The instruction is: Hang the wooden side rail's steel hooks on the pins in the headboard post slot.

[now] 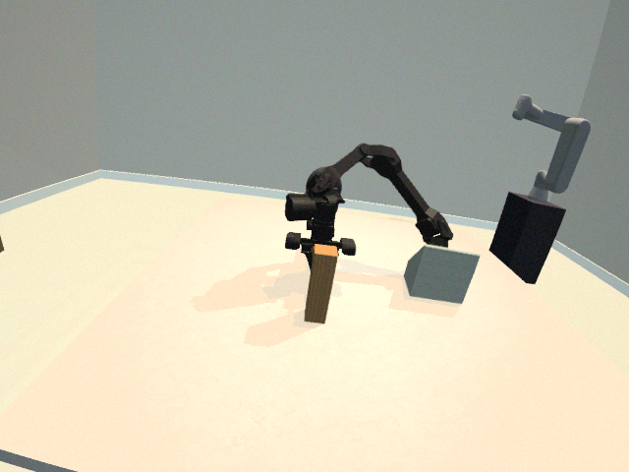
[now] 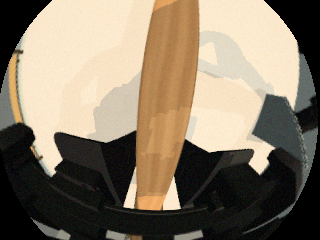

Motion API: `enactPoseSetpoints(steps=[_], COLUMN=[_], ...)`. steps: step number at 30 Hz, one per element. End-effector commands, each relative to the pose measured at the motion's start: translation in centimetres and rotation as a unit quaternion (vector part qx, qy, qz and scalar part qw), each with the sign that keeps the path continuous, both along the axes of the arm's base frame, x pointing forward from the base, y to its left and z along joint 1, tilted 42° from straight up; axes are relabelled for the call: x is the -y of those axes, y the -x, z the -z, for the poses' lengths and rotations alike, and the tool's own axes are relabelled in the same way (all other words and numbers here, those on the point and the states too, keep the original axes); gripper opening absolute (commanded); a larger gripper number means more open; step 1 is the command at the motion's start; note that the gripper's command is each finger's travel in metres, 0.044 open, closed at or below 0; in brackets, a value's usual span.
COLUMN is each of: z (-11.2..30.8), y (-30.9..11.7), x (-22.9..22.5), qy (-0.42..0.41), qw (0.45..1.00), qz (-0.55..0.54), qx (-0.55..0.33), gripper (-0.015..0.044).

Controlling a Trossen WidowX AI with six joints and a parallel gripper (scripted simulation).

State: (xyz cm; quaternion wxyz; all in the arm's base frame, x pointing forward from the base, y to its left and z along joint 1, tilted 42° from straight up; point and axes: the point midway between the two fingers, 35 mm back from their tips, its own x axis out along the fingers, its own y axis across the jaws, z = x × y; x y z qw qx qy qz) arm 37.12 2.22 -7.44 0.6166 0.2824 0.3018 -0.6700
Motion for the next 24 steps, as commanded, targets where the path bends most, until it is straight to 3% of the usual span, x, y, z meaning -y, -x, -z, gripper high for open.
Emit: enactPoseSetpoints(steps=[1,24], z=[-0.18,0.18], y=[-0.26,0.01], x=[-0.67,-0.71], qy=[-0.001,-0.001], qw=[1.0,1.0], qz=[-0.007,-0.007], qx=[0.005,0.005], gripper=[0.0,0.0])
